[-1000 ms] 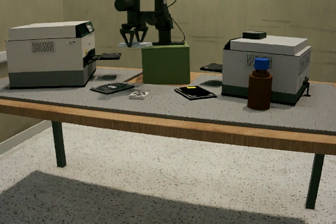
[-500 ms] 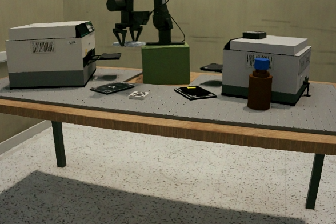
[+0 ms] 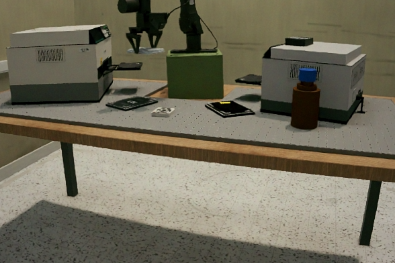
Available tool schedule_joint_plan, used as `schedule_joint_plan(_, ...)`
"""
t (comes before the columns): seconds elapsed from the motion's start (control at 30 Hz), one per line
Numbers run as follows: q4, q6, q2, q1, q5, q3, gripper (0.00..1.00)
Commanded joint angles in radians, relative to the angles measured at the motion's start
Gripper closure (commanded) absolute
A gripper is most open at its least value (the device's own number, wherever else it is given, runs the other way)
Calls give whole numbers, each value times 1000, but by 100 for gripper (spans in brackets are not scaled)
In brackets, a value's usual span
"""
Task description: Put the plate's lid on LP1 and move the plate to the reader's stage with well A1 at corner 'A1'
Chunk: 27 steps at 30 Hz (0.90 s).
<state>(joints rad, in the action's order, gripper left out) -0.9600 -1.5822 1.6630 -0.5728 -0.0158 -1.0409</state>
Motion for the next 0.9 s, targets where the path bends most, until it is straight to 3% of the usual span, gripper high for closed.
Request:
schedule_joint_plan(0.0,-18,3,-39,-33,17,-41,14)
schedule_joint_plan(0.87,-30,-29,-49,-241,18,-48,14)
